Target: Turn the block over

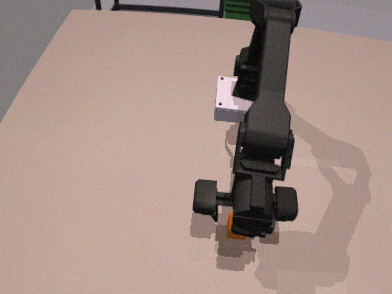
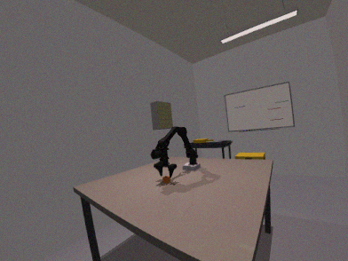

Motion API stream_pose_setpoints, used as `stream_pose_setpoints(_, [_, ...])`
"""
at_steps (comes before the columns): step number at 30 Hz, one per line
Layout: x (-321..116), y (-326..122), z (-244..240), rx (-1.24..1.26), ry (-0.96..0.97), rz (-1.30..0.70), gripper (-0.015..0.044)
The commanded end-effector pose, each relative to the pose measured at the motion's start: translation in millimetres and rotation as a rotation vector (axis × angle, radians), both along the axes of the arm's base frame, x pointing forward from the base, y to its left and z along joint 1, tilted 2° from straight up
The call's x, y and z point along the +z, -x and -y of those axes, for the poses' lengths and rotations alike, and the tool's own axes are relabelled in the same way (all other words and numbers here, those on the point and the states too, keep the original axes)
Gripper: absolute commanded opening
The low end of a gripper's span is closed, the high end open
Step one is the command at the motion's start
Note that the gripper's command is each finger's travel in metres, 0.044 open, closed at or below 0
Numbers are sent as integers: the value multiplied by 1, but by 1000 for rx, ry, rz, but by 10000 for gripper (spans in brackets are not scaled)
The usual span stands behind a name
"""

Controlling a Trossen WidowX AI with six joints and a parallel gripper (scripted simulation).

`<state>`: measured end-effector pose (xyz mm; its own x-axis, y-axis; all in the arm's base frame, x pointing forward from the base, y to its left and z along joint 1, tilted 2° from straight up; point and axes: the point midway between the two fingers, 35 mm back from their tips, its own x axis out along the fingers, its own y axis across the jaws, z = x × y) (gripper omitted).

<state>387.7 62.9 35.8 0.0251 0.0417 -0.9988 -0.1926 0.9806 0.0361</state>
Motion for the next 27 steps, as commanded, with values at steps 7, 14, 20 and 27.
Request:
stream_pose_setpoints(7, [-18, 2, 0, -4, 5, -12, 440])
stream_pose_setpoints(14, [-18, 2, 0, -4, 5, -12, 256])
stream_pose_setpoints(20, [-18, 2, 0, -4, 5, -12, 157])
stream_pose_setpoints(27, [-18, 2, 0, -4, 5, -12, 111])
